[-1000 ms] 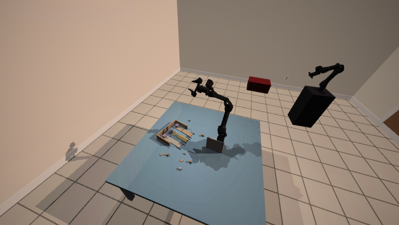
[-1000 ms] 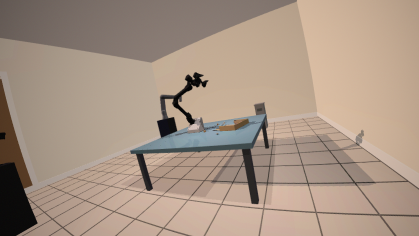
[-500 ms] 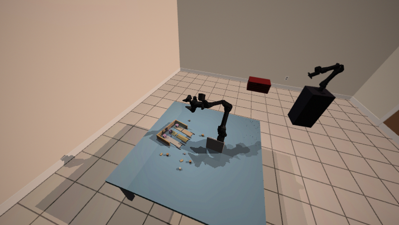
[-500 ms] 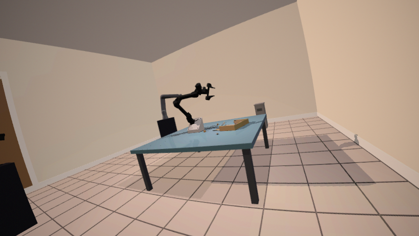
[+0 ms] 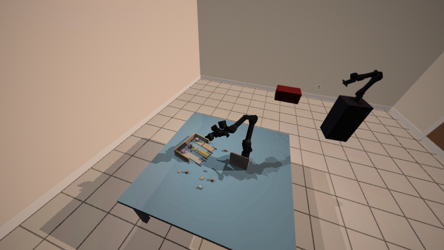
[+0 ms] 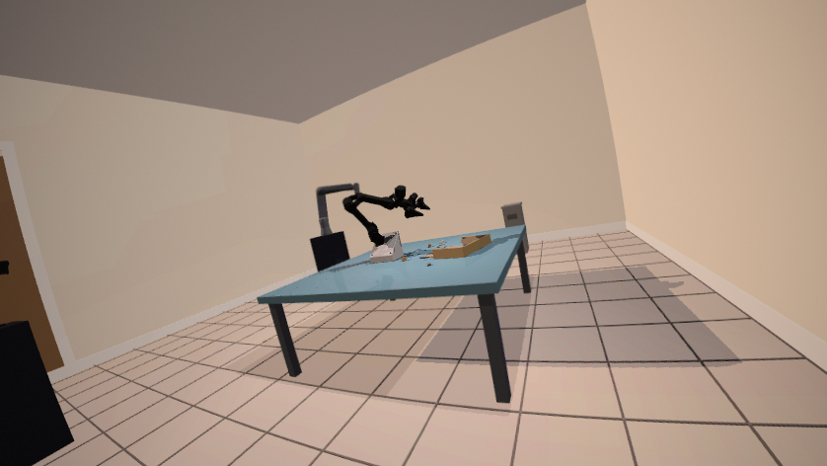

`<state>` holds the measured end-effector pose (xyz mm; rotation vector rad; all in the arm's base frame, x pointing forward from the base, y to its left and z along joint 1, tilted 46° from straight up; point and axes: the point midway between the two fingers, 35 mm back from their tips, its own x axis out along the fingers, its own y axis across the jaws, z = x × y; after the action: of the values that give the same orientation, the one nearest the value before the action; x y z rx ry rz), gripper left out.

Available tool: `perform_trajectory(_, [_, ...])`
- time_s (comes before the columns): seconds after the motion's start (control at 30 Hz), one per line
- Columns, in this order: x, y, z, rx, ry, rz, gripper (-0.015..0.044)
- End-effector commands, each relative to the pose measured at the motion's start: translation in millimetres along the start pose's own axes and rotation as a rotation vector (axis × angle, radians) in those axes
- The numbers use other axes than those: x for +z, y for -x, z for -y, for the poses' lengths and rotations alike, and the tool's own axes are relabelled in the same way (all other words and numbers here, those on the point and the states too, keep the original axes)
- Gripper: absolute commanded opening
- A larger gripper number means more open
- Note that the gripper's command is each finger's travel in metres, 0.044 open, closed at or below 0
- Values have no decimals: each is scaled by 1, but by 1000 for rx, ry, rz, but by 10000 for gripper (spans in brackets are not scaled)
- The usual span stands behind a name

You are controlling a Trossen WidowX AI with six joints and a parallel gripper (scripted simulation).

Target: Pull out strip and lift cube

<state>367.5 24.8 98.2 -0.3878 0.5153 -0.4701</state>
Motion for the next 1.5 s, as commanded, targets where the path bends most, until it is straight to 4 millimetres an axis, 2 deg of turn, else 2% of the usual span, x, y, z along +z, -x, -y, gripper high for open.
perform_trajectory(0.0, [-58,0,12,-17,331,-93,400])
perform_trajectory(0.83, [-58,0,12,-17,331,-93,400])
perform_trajectory(0.9, [-57,-4,8,-14,327,-111,348])
perform_trajectory(1.1, [-54,-41,-23,-4,286,-277,190])
perform_trajectory(1.33, [-65,-81,-53,-31,228,-487,6])
perform_trajectory(1.47, [-77,-101,-66,-67,193,-609,0])
